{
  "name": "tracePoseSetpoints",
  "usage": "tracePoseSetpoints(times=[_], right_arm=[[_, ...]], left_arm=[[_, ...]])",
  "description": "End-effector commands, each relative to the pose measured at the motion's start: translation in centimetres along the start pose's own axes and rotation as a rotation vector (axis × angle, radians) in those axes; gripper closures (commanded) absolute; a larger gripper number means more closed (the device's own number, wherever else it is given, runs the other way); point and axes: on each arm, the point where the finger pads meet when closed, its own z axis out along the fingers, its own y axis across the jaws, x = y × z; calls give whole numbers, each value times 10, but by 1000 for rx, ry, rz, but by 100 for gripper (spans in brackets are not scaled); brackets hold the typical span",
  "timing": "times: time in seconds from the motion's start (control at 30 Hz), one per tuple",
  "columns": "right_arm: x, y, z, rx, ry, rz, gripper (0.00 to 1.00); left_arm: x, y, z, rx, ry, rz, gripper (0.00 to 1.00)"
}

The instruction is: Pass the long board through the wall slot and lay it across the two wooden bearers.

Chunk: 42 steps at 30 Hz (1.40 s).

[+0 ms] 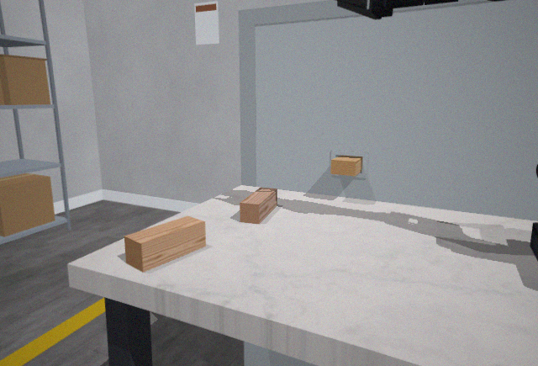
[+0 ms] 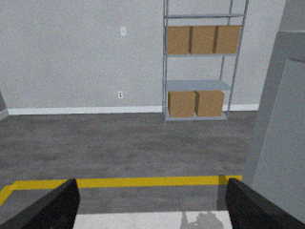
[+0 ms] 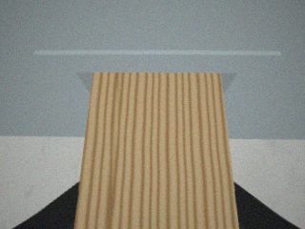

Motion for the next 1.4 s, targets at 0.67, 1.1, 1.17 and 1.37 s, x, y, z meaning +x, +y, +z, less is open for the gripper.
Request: tracePoseSetpoints(times=[0.67,1.1,1.17,1.37], right_arm=[[2,-7,-58,47,-21,-40,100],[8,-7,-73,55,-19,-58,100],[11,-7,-76,54,-18,-56,100],[18,-7,-84,57,-16,-53,100]], left_arm=[[-32,1,-1,-9,-98,-7,22],[-32,1,-1,-9,-98,-7,22],[-32,1,-1,-9,-98,-7,22],[-32,1,-1,-9,-98,-7,22]])
